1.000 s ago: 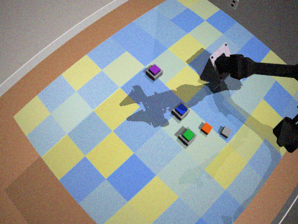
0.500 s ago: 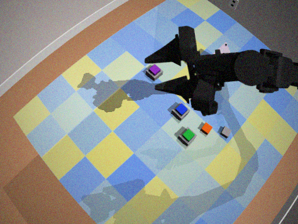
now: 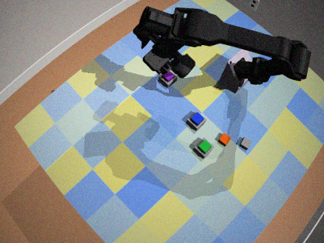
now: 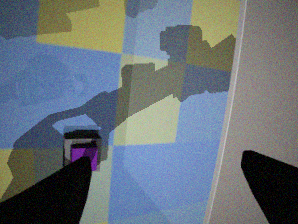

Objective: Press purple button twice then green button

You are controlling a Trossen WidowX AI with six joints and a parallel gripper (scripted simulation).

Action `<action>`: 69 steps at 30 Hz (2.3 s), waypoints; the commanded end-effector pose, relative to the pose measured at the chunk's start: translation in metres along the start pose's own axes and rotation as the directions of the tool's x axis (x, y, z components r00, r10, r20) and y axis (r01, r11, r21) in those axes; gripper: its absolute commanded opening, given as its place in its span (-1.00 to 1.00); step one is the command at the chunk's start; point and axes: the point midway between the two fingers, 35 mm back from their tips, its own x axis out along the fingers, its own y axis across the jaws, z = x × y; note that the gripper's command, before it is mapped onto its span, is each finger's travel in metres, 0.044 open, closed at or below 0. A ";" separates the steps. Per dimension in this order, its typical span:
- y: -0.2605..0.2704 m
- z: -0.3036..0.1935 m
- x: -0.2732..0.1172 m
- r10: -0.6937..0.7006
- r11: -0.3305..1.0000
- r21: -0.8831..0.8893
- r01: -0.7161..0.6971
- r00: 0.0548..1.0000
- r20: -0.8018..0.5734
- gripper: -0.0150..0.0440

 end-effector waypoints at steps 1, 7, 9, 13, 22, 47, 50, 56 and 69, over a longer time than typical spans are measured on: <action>0.023 -0.049 0.046 0.277 0.956 0.114 -0.269 0.959 -0.065 0.86; 0.038 -0.071 0.064 0.416 0.899 0.180 -0.399 0.907 -0.070 0.86; 0.038 -0.071 0.064 0.416 0.899 0.180 -0.399 0.907 -0.070 0.86; 0.046 -0.072 0.086 0.416 0.899 0.180 -0.399 0.907 -0.069 0.60; 0.064 -0.075 0.120 0.417 0.899 0.180 -0.400 0.906 -0.068 -0.20; 0.071 -0.076 0.137 0.417 0.899 0.179 -0.400 0.906 -0.068 -0.42; 0.074 -0.076 0.141 0.418 0.899 0.179 -0.401 0.906 -0.068 -0.42; 0.078 -0.077 0.149 0.418 0.898 0.179 -0.401 0.906 -0.068 -0.42; 0.078 -0.077 0.150 0.418 0.898 0.179 -0.401 0.906 -0.068 -0.42</action>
